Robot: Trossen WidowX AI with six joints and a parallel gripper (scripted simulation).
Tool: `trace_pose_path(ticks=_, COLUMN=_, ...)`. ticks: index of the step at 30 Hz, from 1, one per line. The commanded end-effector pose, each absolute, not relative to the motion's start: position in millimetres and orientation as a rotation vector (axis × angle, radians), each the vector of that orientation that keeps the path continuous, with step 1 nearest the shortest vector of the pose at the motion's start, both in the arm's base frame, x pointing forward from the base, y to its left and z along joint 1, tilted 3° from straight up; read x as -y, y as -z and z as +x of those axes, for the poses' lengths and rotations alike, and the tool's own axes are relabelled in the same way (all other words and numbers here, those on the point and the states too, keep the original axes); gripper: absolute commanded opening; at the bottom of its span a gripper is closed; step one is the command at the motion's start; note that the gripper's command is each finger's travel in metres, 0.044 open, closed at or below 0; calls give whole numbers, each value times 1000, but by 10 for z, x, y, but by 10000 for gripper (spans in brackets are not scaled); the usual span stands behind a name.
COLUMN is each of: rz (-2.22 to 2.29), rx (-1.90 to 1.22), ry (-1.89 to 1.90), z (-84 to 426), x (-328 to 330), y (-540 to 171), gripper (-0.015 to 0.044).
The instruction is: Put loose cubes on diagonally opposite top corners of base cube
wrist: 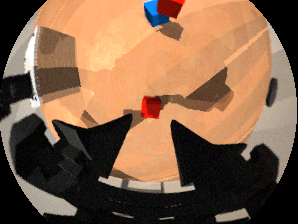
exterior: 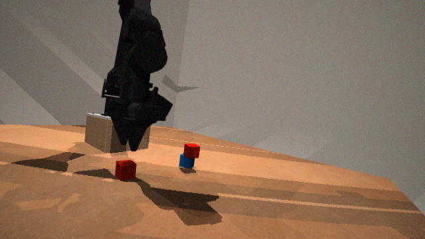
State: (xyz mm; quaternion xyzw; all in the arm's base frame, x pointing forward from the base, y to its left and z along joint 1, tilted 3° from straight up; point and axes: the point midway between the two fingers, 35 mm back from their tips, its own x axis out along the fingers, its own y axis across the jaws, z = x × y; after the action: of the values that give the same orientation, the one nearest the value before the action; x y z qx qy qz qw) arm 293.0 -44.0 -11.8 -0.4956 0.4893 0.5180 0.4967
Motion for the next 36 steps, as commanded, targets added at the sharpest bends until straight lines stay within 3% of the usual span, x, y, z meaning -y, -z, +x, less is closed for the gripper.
trace_pose_path(ticks=1, rz=-1202, rx=-1190, ry=-1262, z=2903, x=439, y=262, gripper=265)
trace_pose_path(ticks=29, rz=-1202, rx=-1190, ry=-1262, z=2890, x=428, y=622, gripper=265)
trace_pose_path(ticks=35, rz=-1202, rx=-1190, ry=-1262, z=2890, x=428, y=622, gripper=108)
trace_pose_path(ticks=36, rz=-1202, rx=-1190, ry=-1262, z=2890, x=428, y=622, gripper=105)
